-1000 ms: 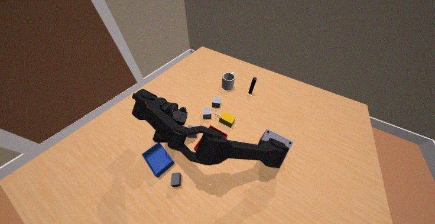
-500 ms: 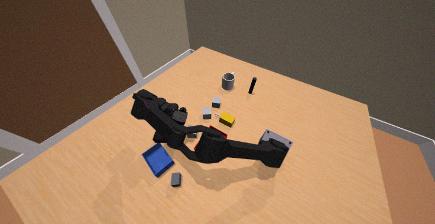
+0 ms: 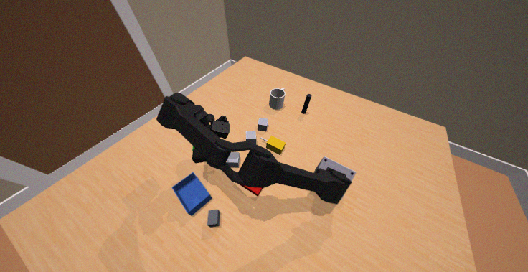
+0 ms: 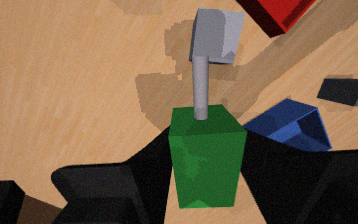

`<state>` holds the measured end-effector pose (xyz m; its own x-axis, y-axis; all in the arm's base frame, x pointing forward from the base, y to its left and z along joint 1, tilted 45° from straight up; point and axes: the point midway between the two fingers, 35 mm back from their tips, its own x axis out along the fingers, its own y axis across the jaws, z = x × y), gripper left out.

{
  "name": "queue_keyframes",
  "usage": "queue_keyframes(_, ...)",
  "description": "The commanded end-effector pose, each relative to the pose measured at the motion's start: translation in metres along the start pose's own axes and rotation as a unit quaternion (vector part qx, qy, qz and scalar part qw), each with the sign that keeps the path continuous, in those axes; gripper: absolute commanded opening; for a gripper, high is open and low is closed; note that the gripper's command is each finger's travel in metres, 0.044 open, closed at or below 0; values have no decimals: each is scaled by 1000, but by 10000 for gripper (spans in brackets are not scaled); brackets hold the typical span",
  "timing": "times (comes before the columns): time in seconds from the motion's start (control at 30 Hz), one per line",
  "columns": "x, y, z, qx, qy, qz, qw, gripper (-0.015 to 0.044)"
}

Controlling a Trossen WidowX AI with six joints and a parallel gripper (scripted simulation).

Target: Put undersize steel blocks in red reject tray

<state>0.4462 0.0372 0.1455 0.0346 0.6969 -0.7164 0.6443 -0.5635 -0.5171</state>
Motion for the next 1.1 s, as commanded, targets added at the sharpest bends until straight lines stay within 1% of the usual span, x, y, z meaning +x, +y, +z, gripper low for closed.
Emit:
queue_keyframes(0.0,-9,32,33,-102,-2,13,995,0)
queue_keyframes(0.17,-12,58,70,-230,-8,19,973,0)
queue_keyframes(0.33,-15,79,109,-355,-14,22,935,0)
queue_keyframes(0.57,-16,94,148,-470,-19,21,882,0)
queue_keyframes(0.83,-15,105,194,-594,-23,18,804,0)
queue_keyframes(1.07,-12,109,235,-695,-22,15,719,0)
